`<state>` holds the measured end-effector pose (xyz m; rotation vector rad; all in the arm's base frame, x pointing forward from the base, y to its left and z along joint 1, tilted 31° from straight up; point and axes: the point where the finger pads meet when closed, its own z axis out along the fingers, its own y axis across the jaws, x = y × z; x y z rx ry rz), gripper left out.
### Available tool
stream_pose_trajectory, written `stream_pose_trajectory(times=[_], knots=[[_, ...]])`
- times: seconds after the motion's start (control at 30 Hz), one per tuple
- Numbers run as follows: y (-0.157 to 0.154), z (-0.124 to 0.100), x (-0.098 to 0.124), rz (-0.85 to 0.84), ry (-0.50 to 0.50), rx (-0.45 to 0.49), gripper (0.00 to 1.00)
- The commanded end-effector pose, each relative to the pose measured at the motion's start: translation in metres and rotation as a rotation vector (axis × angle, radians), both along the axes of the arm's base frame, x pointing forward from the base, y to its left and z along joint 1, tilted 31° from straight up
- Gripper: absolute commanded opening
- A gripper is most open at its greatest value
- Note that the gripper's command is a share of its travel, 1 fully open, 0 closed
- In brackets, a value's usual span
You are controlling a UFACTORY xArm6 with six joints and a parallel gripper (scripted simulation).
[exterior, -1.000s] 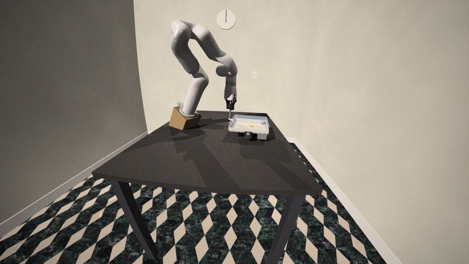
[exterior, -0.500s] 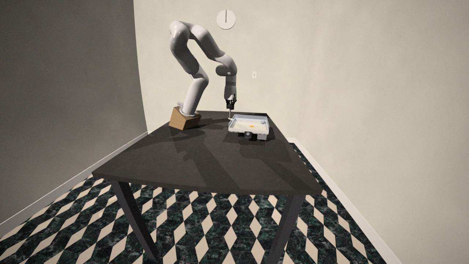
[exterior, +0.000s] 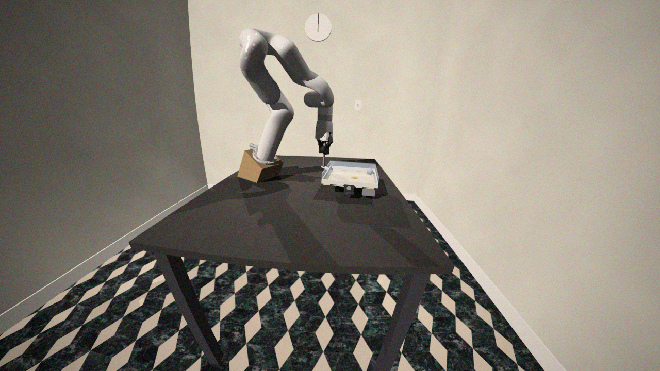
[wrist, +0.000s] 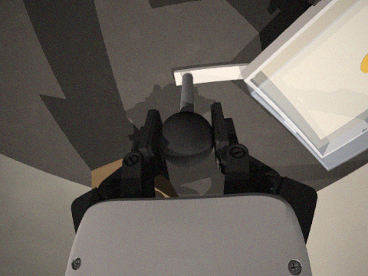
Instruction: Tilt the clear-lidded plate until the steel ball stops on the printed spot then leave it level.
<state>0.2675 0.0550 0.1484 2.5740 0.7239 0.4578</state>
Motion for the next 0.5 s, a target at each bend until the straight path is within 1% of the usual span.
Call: stream_pose_trajectory(times=[0.0, 0.47], knots=[[0.0, -0.0019, 0.0006, 0.0, 0.001, -0.001, 0.0], [-0.0013, 0.001, -0.0019, 0.0, 0.001, -0.001, 0.0]])
